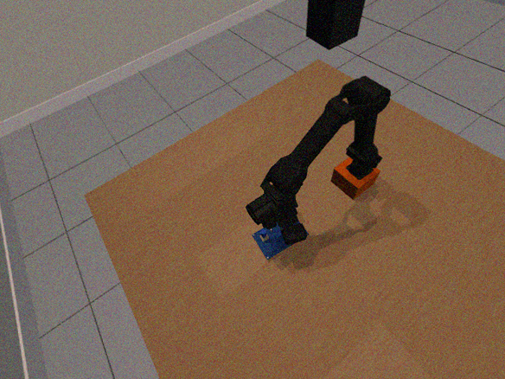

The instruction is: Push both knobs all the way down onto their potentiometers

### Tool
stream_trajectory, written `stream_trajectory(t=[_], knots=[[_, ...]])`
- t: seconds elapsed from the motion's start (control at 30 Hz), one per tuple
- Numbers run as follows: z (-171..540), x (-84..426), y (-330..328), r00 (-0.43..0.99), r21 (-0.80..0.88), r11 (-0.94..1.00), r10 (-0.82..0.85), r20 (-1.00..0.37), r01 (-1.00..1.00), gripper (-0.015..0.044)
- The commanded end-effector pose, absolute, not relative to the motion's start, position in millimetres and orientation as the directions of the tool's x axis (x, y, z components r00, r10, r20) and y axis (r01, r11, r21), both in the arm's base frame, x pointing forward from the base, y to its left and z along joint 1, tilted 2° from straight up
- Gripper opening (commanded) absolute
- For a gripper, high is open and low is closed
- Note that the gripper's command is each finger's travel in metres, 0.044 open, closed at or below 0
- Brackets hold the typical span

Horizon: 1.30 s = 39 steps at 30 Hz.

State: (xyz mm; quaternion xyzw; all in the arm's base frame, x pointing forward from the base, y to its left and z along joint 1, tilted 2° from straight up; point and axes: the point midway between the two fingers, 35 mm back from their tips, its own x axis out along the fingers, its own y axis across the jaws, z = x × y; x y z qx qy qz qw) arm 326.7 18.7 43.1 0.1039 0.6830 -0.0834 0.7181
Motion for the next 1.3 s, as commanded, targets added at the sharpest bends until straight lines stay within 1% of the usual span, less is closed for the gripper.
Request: stream_trajectory(t=[0.0, 1.27], knots=[[43.3, 326.8, 19.3, 0.053, 0.038, 0.965, 0.026, -0.998, 0.258, 0.0], [37.9, 327.0, 19.5, 0.053, 0.038, 0.965, 0.026, -0.998, 0.258, 0.0]])
